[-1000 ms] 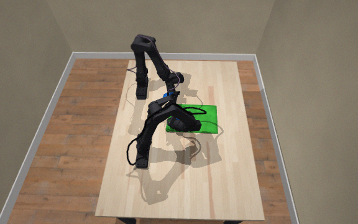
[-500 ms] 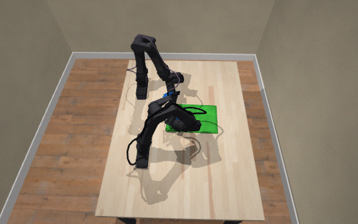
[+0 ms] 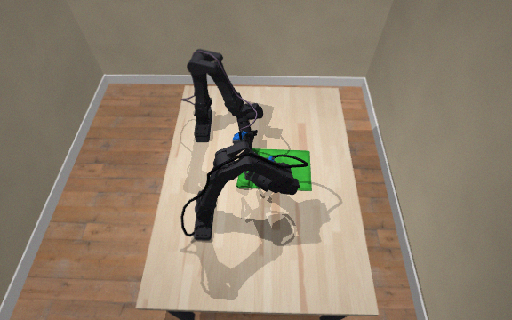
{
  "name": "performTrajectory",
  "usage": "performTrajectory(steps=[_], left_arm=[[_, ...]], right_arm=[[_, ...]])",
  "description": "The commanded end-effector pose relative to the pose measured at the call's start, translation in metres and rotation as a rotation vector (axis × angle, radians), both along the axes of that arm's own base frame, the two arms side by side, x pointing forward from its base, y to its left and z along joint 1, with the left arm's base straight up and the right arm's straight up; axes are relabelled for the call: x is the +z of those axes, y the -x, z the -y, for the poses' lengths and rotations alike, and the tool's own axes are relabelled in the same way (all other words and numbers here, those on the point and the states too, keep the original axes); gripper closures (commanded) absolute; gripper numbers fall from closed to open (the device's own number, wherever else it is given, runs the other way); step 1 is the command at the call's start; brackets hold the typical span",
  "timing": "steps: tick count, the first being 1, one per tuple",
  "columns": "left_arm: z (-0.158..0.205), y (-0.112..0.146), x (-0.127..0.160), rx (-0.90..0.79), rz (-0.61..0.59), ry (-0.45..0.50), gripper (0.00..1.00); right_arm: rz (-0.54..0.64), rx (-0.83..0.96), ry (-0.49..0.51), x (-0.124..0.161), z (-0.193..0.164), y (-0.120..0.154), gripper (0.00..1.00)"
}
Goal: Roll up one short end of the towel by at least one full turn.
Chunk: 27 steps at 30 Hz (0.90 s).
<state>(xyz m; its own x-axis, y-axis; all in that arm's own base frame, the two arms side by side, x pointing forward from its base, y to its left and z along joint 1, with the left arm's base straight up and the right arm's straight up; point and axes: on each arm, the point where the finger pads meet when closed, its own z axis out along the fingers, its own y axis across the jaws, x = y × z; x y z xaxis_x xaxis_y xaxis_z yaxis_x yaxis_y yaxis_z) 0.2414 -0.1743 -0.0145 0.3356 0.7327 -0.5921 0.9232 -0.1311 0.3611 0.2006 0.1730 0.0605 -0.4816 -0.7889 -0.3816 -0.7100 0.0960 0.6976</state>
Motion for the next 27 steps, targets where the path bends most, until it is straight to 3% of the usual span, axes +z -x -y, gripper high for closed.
performTrajectory(steps=[1, 16, 27], left_arm=[[0.0013, 0.0043, -0.0026, 0.001, -0.022, 0.007, 0.9], [0.0013, 0.0043, -0.0009, 0.002, -0.184, -0.027, 0.9], [0.0013, 0.0043, 0.0024, 0.004, -0.485, -0.09, 0.9]], right_arm=[[-0.007, 0.036, -0.016, 0.0133, 0.003, 0.0019, 0.15], [-0.007, 0.036, -0.016, 0.0133, 0.003, 0.0019, 0.15], [-0.007, 0.036, -0.016, 0.0133, 0.003, 0.0019, 0.15]])
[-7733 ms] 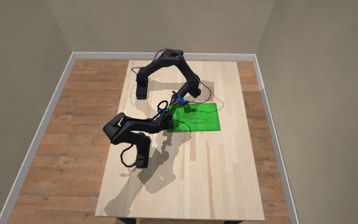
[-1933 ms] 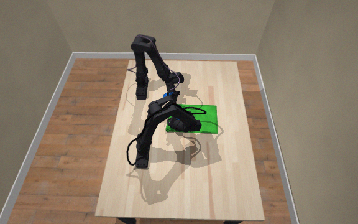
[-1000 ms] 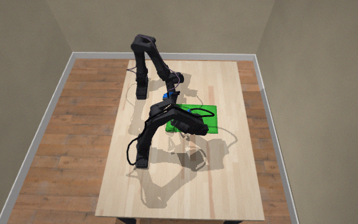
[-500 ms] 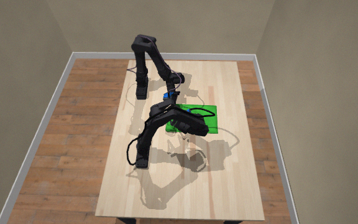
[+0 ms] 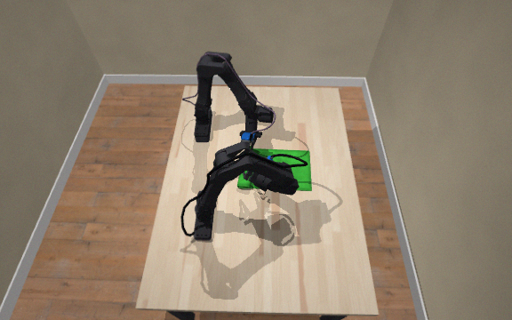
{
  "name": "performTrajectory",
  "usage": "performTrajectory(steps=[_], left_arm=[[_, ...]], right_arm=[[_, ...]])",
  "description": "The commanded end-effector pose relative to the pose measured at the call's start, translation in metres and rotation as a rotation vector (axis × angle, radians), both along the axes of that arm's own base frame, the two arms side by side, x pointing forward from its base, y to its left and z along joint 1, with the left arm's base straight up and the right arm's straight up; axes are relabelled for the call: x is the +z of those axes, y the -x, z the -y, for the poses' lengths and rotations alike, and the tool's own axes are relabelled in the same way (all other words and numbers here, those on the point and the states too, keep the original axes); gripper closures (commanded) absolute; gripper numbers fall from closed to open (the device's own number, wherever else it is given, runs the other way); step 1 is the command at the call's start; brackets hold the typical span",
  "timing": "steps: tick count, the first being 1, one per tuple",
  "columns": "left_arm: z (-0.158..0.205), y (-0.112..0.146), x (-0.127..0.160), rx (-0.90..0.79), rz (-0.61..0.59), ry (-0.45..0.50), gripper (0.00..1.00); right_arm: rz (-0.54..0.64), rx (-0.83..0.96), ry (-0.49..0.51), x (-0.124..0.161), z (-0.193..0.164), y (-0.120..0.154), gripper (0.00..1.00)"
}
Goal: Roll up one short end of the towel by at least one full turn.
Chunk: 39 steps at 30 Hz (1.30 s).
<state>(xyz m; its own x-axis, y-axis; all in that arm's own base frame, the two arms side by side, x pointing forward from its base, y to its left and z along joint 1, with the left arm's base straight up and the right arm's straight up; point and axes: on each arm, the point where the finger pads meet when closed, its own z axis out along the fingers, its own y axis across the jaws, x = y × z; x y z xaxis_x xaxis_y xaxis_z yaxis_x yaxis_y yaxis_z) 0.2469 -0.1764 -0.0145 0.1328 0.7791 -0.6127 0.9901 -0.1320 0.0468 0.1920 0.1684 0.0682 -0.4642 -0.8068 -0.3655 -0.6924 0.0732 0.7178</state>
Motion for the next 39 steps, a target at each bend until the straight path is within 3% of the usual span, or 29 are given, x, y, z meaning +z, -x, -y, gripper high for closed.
performTrajectory(steps=[1, 21, 31, 39], left_arm=[[-0.0008, 0.0099, 0.0027, -0.007, -0.2, -0.023, 0.9], [-0.0008, 0.0099, 0.0081, -0.003, -0.697, -0.126, 0.9], [-0.0008, 0.0099, 0.0093, -0.001, -0.807, -0.148, 0.9], [-0.0008, 0.0099, 0.0044, -0.001, -0.817, -0.15, 0.9]], right_arm=[[0.022, 0.0, -0.019, 0.0056, -0.0016, -0.0067, 0.15], [0.022, 0.0, -0.019, 0.0056, -0.0016, -0.0067, 0.15], [0.022, 0.0, -0.019, 0.0056, -0.0016, -0.0067, 0.15], [0.022, 0.0, -0.019, 0.0056, -0.0016, -0.0067, 0.15]])
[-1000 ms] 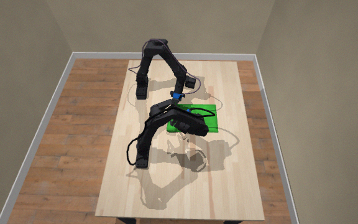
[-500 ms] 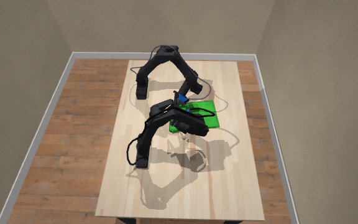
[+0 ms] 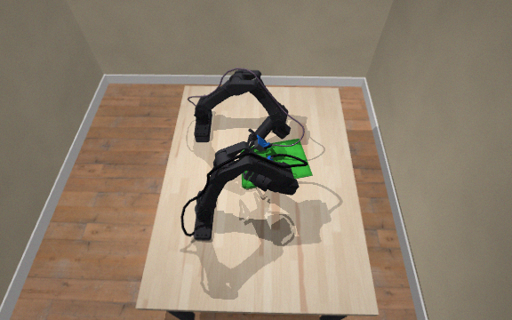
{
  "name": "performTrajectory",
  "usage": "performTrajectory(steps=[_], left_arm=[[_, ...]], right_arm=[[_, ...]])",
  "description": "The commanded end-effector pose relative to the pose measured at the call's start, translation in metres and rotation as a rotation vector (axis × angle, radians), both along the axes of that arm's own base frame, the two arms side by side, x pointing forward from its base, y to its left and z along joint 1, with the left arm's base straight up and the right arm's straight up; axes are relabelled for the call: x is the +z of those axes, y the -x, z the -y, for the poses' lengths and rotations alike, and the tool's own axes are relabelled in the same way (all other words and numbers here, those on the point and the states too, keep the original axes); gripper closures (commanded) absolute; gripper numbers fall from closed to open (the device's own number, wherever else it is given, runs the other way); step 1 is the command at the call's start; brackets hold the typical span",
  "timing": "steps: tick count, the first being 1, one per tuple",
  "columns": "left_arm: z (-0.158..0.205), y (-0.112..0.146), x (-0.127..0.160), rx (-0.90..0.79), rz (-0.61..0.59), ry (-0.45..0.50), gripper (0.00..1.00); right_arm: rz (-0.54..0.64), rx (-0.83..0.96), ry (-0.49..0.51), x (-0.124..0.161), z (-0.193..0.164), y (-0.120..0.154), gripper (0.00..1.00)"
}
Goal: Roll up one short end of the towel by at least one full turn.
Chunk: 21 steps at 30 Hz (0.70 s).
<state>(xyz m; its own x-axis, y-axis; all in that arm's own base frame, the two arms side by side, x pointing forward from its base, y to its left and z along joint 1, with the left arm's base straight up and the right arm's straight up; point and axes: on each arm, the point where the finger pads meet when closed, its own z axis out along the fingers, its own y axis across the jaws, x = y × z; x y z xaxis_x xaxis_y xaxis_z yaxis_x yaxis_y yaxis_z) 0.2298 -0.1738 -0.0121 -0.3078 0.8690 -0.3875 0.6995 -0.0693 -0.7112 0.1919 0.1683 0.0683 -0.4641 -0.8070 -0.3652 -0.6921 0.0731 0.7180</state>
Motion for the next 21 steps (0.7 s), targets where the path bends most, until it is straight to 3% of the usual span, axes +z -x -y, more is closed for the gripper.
performTrajectory(steps=[1, 6, 16, 18, 21], left_arm=[[0.002, -0.007, 0.002, 0.003, 0.007, 0.019, 0.9], [0.002, -0.007, -0.005, 0.003, 0.007, 0.019, 0.9], [0.002, -0.007, 0.004, 0.003, 0.007, 0.019, 0.4], [0.002, -0.007, 0.004, 0.003, 0.007, 0.019, 0.4], [0.002, -0.007, 0.006, 0.003, 0.007, 0.019, 0.25]], right_arm=[[0.022, 0.0, -0.019, 0.006, -0.002, -0.007, 0.15], [0.022, 0.0, -0.019, 0.006, -0.002, -0.007, 0.15], [0.022, 0.0, -0.019, 0.006, -0.002, -0.007, 0.15], [0.022, 0.0, -0.019, 0.006, -0.002, -0.007, 0.15], [0.022, 0.0, -0.019, 0.006, -0.002, -0.007, 0.15]])
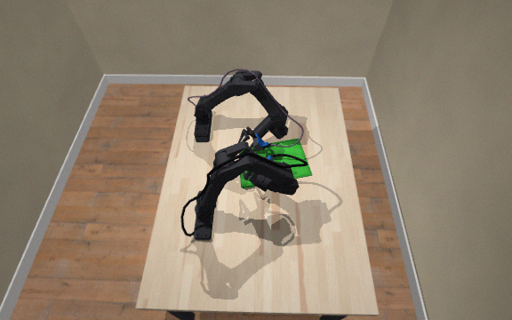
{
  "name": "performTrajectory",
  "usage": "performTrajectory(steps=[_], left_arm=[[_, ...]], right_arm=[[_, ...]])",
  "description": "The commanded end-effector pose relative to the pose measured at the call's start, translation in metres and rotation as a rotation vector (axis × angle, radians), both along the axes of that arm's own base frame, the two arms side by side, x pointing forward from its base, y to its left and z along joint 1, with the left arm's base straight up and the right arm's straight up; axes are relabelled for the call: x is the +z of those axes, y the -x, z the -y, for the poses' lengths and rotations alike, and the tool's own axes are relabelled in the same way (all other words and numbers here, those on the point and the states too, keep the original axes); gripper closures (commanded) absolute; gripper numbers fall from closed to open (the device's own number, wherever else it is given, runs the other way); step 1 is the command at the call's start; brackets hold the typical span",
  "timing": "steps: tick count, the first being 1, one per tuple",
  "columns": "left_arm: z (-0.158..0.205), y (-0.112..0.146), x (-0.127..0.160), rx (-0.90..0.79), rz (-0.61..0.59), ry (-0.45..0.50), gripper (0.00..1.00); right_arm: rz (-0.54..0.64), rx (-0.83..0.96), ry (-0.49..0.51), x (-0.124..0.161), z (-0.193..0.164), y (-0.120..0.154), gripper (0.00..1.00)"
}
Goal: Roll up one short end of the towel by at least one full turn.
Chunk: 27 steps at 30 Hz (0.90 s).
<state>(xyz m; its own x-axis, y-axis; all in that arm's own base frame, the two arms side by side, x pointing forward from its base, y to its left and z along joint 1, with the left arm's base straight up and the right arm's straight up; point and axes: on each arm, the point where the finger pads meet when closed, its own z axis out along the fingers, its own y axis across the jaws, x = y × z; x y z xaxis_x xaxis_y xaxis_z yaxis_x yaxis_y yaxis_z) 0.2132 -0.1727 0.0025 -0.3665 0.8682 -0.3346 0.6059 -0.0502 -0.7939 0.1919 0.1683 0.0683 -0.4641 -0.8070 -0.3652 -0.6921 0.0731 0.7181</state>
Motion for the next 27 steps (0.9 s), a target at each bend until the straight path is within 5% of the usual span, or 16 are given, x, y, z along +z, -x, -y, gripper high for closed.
performTrajectory(steps=[1, 27], left_arm=[[0.003, -0.024, -0.008, -0.011, 0.132, 0.031, 0.2], [-0.036, -0.068, 0.036, -0.014, 0.164, 0.028, 0.15]], right_arm=[[0.022, 0.0, -0.019, 0.006, -0.002, -0.007, 0.15], [0.053, 0.0, -0.01, 0.009, 0.002, -0.005, 0.15]])
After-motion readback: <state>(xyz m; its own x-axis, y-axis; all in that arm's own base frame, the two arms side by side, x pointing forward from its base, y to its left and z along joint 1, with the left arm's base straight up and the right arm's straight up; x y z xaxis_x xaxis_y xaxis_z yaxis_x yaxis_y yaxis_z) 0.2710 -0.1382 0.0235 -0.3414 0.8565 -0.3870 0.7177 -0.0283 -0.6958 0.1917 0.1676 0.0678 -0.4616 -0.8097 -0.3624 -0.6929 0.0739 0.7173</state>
